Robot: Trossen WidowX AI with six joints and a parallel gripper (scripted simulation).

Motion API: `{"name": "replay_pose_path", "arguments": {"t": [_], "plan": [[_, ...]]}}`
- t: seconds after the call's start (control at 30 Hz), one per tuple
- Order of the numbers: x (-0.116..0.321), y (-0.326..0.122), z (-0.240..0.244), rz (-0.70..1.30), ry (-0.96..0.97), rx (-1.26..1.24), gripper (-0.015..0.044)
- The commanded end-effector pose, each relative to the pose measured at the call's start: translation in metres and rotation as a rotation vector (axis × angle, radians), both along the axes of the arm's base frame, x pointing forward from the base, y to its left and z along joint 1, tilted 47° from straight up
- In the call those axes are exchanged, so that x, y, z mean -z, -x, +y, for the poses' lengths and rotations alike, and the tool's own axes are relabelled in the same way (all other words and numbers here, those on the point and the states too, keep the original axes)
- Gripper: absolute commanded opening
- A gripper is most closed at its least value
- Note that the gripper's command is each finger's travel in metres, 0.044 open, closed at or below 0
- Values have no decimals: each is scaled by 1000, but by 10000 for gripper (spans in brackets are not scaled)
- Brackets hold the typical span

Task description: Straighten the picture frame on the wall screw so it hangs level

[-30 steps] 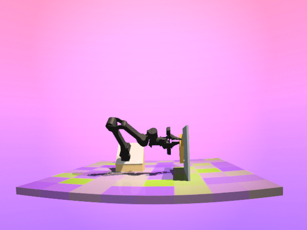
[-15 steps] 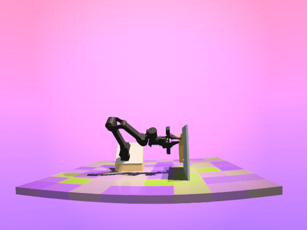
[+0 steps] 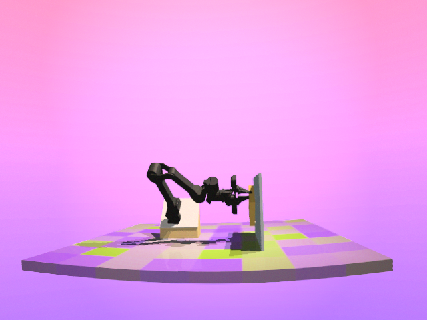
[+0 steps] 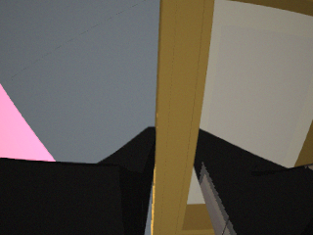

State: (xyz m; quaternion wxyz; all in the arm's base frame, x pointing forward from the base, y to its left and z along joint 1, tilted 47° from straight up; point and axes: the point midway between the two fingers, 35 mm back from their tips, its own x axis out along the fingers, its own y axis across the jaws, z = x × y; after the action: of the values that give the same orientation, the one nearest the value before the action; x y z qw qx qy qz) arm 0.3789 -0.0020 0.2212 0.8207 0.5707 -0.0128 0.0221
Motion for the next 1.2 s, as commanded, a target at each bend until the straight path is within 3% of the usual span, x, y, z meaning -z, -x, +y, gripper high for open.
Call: {"name": "replay_pose_path", "arguments": {"t": [0.0, 1.17], "plan": [[-3, 0, 4, -12, 3, -12, 0], [6, -1, 1, -12, 3, -12, 0]]}}
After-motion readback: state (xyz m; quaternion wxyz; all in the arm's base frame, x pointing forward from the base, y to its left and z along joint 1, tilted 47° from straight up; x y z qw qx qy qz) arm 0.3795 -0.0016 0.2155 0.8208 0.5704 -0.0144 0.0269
